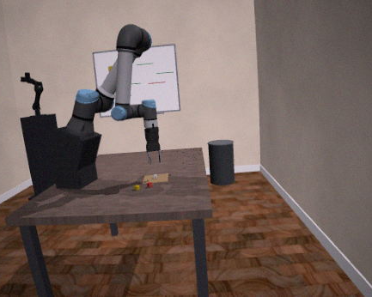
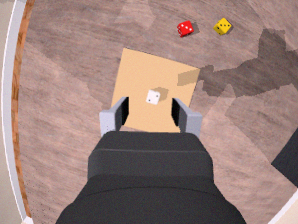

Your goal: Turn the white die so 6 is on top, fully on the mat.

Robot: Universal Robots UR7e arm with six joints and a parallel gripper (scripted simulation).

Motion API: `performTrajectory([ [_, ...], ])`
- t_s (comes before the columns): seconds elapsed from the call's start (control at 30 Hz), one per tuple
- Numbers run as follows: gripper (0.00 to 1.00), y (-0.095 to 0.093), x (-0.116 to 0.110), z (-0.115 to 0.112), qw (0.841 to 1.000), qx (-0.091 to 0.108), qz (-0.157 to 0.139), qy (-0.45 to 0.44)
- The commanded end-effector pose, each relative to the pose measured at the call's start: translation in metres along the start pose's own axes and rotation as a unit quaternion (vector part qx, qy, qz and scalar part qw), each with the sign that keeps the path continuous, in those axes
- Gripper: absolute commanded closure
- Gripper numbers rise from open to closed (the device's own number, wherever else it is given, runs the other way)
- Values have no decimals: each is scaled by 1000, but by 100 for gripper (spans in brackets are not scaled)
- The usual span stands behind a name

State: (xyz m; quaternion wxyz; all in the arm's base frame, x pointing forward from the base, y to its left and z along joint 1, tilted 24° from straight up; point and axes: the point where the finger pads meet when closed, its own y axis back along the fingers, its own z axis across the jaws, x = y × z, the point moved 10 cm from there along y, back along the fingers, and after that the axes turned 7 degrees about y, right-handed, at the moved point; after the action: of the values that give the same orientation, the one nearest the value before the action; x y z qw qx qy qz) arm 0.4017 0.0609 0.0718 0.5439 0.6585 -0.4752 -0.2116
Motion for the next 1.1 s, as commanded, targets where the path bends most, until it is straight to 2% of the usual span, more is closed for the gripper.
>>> performTrajectory([
  [0.0,0,0,2,-2,998,1,-1,59],
  [0.2,0,-1,4,-6,990,1,-1,144],
  [0.27,0,-1,4,-6,990,1,-1,144],
  [0.57,0,-2,7,-11,961,1,0,277],
  [0.77,0,-3,7,-14,930,1,0,368],
  [0.83,0,-3,7,-14,930,1,0,368],
  [0.97,0,-4,7,-16,898,1,0,441],
  [1.0,0,-4,7,-16,897,1,0,442],
  [1.07,0,-4,6,-17,878,1,0,479],
])
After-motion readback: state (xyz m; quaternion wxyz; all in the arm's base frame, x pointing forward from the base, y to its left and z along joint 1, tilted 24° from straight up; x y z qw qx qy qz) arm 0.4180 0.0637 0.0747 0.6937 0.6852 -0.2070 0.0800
